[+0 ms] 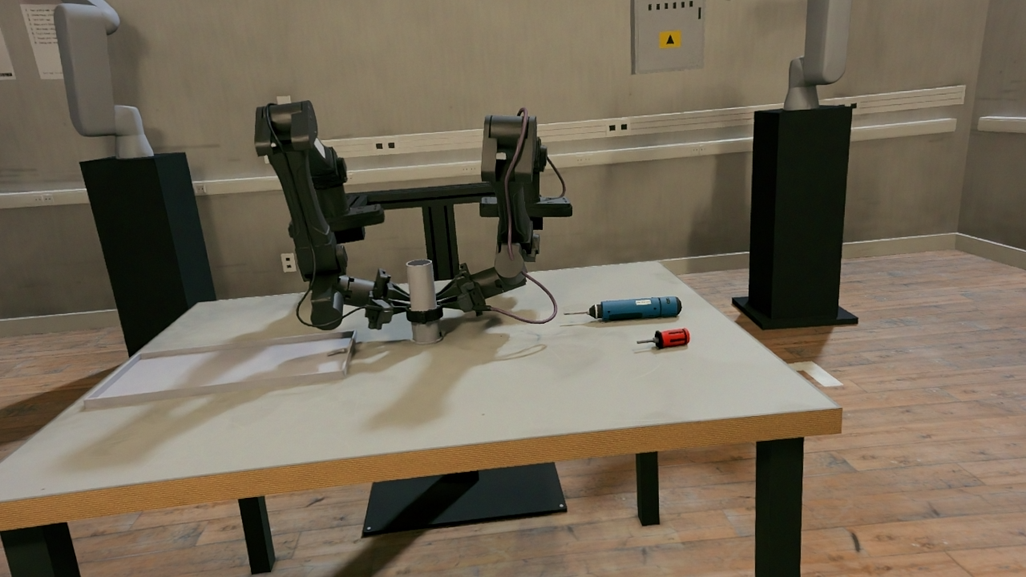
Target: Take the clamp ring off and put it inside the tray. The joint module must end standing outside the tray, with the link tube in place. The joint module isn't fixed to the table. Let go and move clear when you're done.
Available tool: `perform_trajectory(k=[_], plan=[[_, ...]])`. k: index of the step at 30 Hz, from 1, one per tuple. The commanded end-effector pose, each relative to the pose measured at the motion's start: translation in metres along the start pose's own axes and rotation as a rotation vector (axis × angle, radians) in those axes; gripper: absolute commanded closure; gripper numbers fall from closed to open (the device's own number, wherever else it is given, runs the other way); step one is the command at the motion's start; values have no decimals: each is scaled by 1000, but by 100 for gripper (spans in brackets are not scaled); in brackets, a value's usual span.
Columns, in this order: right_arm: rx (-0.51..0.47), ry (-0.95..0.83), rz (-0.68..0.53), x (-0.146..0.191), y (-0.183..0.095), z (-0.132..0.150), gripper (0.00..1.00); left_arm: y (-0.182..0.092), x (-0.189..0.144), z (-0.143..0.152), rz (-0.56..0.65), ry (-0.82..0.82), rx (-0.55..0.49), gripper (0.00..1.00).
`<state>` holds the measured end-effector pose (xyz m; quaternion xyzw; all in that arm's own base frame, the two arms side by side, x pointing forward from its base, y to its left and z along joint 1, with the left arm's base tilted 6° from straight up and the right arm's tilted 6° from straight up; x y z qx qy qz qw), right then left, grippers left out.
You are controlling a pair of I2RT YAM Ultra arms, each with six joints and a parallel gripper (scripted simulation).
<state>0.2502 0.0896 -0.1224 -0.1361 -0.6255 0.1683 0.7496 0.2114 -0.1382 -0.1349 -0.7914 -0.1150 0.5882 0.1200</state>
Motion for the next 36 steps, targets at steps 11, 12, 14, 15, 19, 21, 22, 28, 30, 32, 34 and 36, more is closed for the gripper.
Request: perform_trajectory(k=[11, 12, 14, 15, 19, 21, 22, 28, 30, 32, 34, 36], plan=[[-5, -9, 9, -7, -3, -7, 94, -3, 3, -5, 14, 16, -5, 94], [-5, -9, 9, -7, -3, -7, 94, -3, 3, -5, 14, 17, -5, 94], [-9, -18, 9, -7, -3, -8, 94, -3, 3, -5, 14, 17, -5, 94], [-9, -18, 9, -7, -3, -8, 94, -3, 3, -5, 14, 17, -5, 94], [-12, -13, 10, 1, -4, 0, 94, -2, -1, -11, 13, 35, -8, 94], [-2, -15, 3, 2, 0, -2, 94, -2, -2, 0, 8, 6, 4, 94], [-2, -15, 3, 2, 0, -2, 94, -2, -2, 0, 8, 6, 4, 94], [-2, -15, 3, 2, 0, -2, 94, -2, -2, 0, 8, 6, 4, 94], [-2, -15, 3, 2, 0, -2, 94, -2, -2, 0, 8, 6, 4, 94], [-2, -15, 3, 2, 0, -2, 94, -2, -2, 0, 8, 6, 4, 94], [-2, -15, 3, 2, 0, -2, 94, -2, -2, 0, 8, 6, 4, 94], [-2, -15, 3, 2, 0, -2, 94, -2, -2, 0, 8, 6, 4, 94]])
Point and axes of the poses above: on each arm, the point where the finger pads meet when closed, its own y axis out along the fingers, its own x axis across the jaws, z = x × y, the point moved 7 cm from there along -y, back along the fingers, and after that the axes turned 14 degrees about y, right-handed, at the moved point
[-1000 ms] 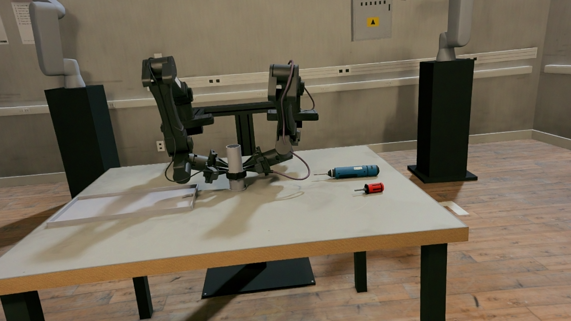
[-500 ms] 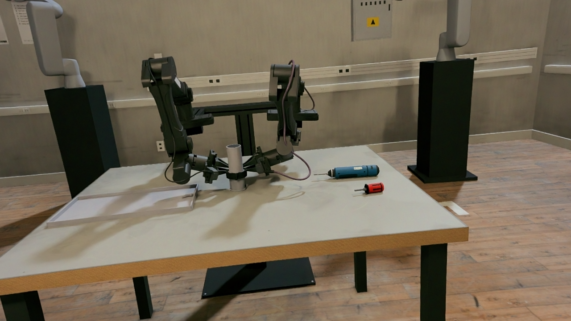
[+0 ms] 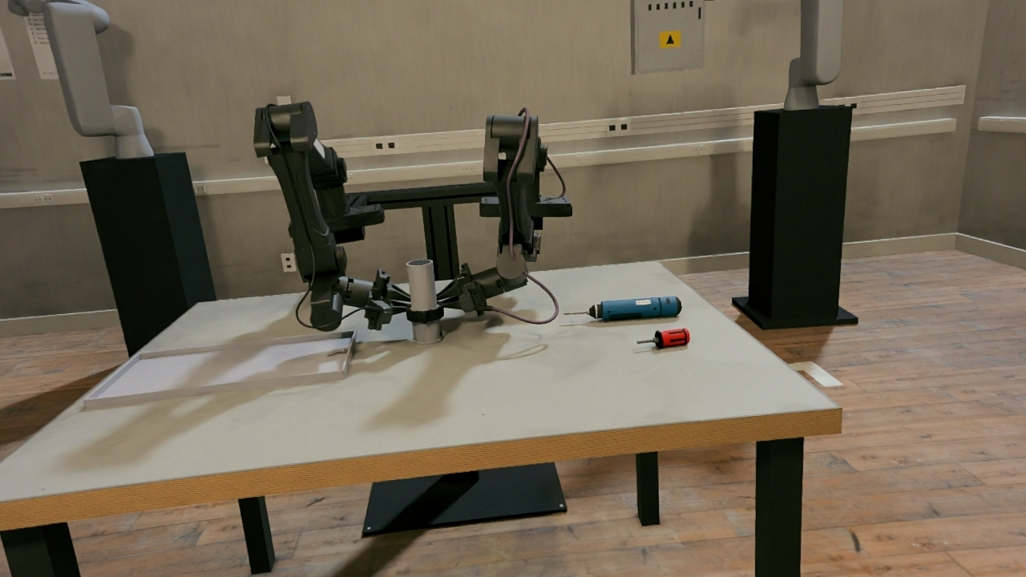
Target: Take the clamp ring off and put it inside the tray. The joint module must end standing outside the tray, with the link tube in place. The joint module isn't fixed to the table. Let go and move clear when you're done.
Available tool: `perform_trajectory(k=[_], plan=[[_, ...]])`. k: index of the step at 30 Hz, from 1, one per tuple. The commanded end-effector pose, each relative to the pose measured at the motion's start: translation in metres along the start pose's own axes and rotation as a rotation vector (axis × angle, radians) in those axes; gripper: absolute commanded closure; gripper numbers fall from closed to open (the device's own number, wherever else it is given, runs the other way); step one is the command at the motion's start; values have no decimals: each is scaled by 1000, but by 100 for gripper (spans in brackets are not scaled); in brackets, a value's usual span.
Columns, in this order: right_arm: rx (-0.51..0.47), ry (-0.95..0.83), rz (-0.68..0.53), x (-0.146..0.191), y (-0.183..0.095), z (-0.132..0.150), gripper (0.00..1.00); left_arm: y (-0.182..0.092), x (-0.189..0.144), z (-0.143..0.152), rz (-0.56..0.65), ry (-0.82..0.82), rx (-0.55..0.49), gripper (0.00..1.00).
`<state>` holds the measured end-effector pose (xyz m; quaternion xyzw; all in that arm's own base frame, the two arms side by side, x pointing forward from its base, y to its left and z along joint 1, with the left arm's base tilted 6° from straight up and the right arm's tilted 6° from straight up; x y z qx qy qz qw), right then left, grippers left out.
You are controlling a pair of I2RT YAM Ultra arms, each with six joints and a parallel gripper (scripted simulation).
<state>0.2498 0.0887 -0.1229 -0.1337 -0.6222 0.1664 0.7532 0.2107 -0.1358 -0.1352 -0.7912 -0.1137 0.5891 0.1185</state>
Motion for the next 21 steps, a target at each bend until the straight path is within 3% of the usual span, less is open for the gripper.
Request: perform_trajectory(k=[1, 16, 21], plan=[[-5, -24, 9, 3, 0, -2, 94, 1, -3, -1, 4, 8, 5, 94], [-5, -24, 9, 3, 0, -2, 94, 1, -3, -1, 4, 8, 5, 94], [11, -19, 13, -2, -2, -7, 94, -2, -2, -14, 14, 41, 4, 94]])
Point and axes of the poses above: on each arm, the point where the finger pads meet when closed, its own y axis out along the fingers, its own x axis across the jaws, z = x × y, the point moved 7 cm from there along -y, back along the fingers, and after that the axes turned 14 degrees about y, right-handed, at the moved point
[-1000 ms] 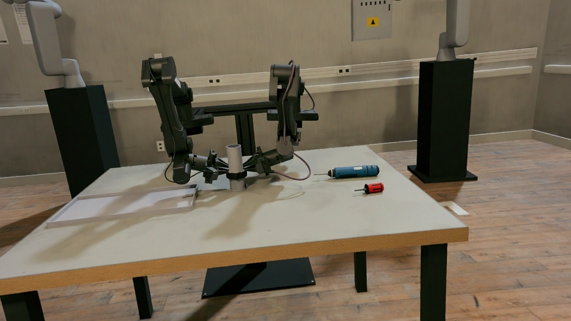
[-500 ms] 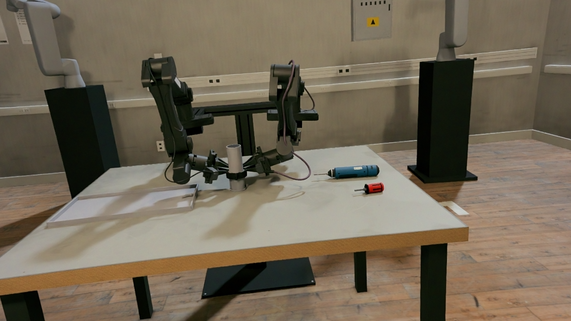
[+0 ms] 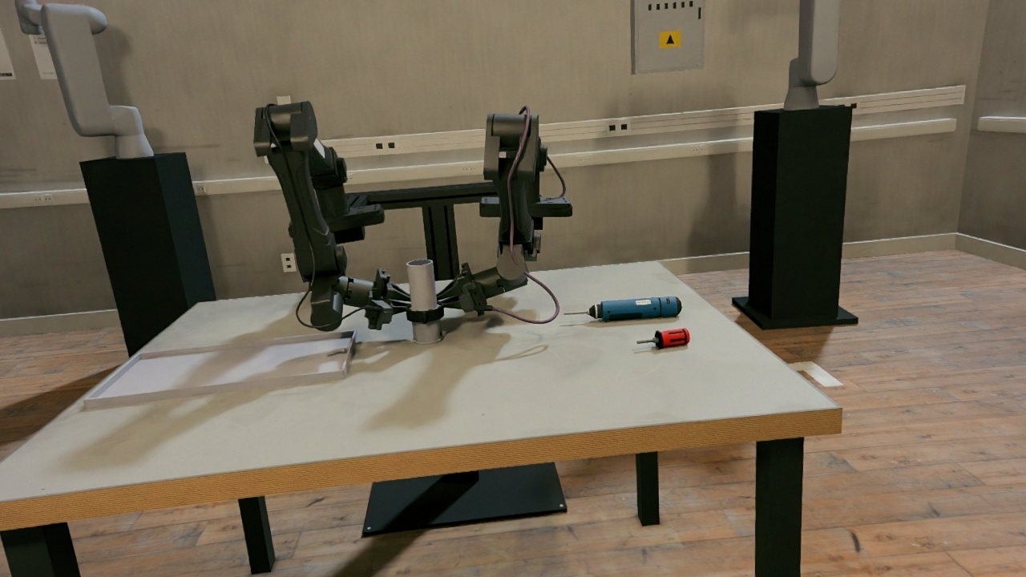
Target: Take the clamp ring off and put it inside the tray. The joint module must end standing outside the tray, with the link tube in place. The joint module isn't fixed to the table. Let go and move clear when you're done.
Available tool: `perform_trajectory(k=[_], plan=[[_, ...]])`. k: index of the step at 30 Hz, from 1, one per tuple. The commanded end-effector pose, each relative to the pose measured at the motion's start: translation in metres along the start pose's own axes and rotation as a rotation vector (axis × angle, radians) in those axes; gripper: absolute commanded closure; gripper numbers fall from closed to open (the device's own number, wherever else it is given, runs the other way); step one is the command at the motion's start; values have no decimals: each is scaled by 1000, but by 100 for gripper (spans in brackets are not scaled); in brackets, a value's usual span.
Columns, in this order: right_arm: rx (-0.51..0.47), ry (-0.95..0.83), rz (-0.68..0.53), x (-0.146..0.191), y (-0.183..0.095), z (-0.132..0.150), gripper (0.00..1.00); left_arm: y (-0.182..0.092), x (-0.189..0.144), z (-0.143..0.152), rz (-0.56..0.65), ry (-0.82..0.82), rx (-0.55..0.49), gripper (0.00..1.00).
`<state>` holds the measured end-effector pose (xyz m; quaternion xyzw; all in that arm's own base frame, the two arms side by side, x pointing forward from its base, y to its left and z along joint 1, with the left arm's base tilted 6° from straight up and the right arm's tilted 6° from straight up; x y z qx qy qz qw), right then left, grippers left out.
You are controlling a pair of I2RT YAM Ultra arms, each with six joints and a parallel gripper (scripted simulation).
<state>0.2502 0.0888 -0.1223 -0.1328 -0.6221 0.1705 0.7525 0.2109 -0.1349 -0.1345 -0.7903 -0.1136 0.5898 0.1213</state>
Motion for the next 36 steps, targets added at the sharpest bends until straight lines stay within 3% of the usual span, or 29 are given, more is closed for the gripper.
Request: perform_trajectory(k=[1, 12, 13, 24, 25, 29, 30, 36], plan=[[7, -16, 7, -3, -3, -7, 94, -2, -1, -14, 17, 44, 2, 94], [32, -22, -1, 1, -4, -6, 94, -3, -1, -5, 12, 20, 37, 94], [33, -17, 5, -4, -5, -9, 94, -4, -1, -17, 20, 50, 23, 94], [76, -24, 9, -4, -9, -13, 94, -7, 0, -21, 18, 58, 58, 94], [76, -24, 9, -4, -9, -13, 94, -6, 0, -9, 11, 29, 77, 94], [78, -30, 4, 0, -8, -10, 94, -6, 0, -9, 11, 29, 77, 94], [79, -25, 10, -4, -9, -13, 94, -8, 0, -21, 18, 59, 61, 94], [101, -32, 16, -4, -12, -16, 94, -9, 1, -23, 22, 64, 79, 94]])
Point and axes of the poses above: on each arm, the point where the finger pads meet when closed, its own y axis out along the fingers, its own x axis across the jaws, z = x × y, the point moved 7 cm from there along -y, back along the fingers, and after that the axes turned 14 degrees about y, right-handed, at the moved point
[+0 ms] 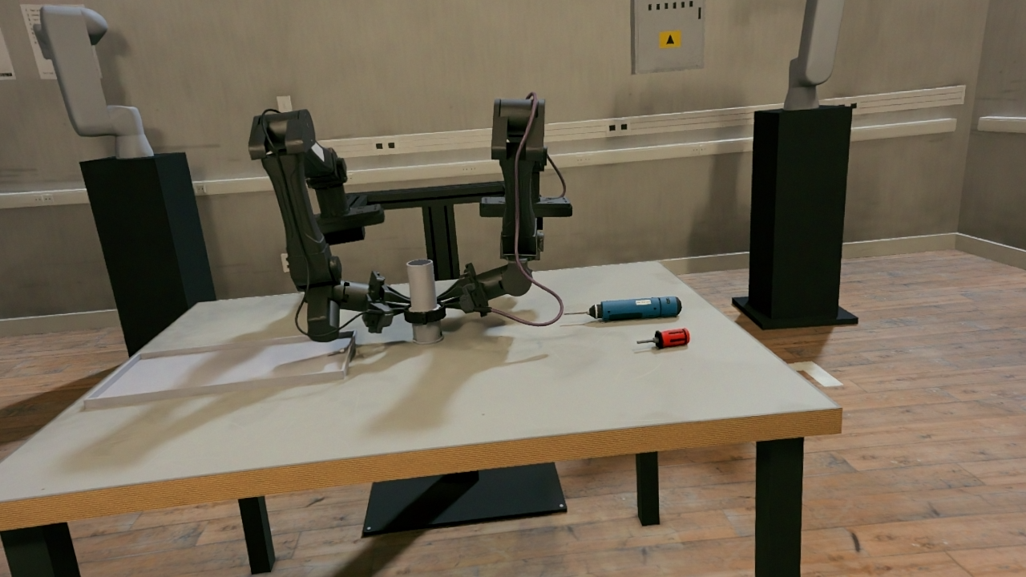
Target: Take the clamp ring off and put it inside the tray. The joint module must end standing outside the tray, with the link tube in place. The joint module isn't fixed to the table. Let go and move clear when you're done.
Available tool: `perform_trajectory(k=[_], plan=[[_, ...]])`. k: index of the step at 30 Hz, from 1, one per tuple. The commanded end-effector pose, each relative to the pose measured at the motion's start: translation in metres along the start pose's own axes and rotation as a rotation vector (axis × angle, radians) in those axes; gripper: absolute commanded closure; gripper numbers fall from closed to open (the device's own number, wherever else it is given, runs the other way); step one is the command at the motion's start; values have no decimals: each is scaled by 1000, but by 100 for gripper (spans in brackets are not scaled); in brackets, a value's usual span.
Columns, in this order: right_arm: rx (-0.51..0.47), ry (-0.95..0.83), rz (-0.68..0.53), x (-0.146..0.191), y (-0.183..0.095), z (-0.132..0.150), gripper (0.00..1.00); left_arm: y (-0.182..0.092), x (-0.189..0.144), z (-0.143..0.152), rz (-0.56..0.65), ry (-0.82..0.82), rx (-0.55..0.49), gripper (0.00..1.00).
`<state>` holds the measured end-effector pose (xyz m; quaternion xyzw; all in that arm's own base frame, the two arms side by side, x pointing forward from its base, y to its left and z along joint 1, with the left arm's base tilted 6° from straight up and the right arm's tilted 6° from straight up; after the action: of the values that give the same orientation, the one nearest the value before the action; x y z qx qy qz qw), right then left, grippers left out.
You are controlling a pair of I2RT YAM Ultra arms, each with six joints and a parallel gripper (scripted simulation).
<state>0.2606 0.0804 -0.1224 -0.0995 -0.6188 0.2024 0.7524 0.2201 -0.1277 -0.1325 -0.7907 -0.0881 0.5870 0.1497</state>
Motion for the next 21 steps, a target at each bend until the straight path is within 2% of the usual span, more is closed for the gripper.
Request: perform_trajectory(k=[1, 5, 6, 9, 10, 21], plan=[[13, -18, 10, -3, -4, -5, 94, -3, -2, -15, 15, 48, 8, 94], [28, -22, 14, -3, -5, -7, 94, -5, -1, -16, 17, 52, 20, 94], [29, -27, 10, 2, -4, -4, 94, -2, -1, -4, 13, 23, 39, 94], [28, -22, 14, -3, -5, -7, 94, -2, -1, -4, 13, 23, 39, 94], [24, -22, 6, -2, -5, -7, 94, -5, -1, -16, 15, 52, 20, 94], [60, -46, 29, -2, -9, -10, 94, -8, 1, -20, 6, 73, 54, 94]])
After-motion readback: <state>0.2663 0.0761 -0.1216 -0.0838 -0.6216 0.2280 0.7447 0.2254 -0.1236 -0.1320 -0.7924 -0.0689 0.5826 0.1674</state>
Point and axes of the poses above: on each arm, the point where the finger pads meet when closed, its own y axis out along the fingers, its own x axis across the jaws, z = x × y, the point moved 7 cm from there along -y, back along the fingers, and after that the axes turned 14 degrees about y, right-handed, at the moved point
